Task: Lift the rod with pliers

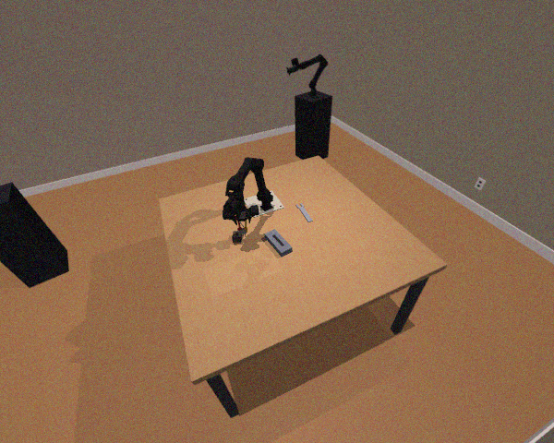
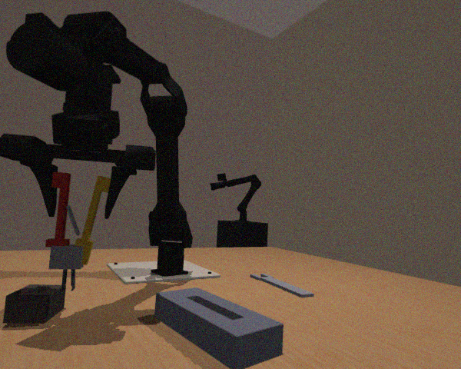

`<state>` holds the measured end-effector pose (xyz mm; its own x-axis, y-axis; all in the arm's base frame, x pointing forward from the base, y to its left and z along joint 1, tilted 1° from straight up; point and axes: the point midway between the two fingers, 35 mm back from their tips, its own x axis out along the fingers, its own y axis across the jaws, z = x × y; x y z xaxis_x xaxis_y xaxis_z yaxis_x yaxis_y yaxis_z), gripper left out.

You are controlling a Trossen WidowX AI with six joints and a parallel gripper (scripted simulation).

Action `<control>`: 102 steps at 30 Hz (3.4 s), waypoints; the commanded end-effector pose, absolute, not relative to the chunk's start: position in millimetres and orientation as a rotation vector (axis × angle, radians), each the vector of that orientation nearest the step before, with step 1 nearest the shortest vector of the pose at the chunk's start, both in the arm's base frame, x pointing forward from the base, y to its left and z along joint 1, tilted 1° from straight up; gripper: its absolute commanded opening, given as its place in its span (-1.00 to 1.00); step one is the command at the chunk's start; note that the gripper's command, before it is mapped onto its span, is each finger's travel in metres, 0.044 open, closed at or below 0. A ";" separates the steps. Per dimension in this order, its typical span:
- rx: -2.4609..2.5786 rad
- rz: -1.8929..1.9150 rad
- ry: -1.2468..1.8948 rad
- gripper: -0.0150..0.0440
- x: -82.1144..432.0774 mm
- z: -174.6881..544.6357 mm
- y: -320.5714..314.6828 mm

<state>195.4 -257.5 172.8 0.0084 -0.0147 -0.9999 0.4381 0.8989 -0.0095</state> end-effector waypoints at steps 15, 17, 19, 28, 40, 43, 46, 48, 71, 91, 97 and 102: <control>0.294 -0.311 1.531 0.58 221.3 174.9 -240.6; 0.288 -0.304 1.532 0.58 223.9 174.9 -238.7; 0.282 -0.298 1.533 0.58 226.6 175.0 -236.6; 0.256 -0.271 1.536 0.58 238.0 175.1 -227.2; 0.222 -0.234 1.540 0.58 252.8 175.2 -213.8; 0.213 -0.225 1.541 0.58 256.3 175.2 -210.3; 0.204 -0.216 1.541 0.58 259.8 175.2 -206.7; 0.198 -0.210 1.542 0.58 262.1 175.2 -204.3; 0.132 -0.140 1.547 0.58 287.1 175.4 -174.8; 0.074 -0.079 1.550 0.58 306.0 175.4 -146.7; 0.057 -0.061 1.550 0.58 311.2 175.4 -137.8; 0.042 -0.045 1.551 0.58 315.3 175.4 -130.3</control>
<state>311.6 -136.0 173.6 0.0140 -0.0045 -0.9999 0.0665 0.9978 -0.0036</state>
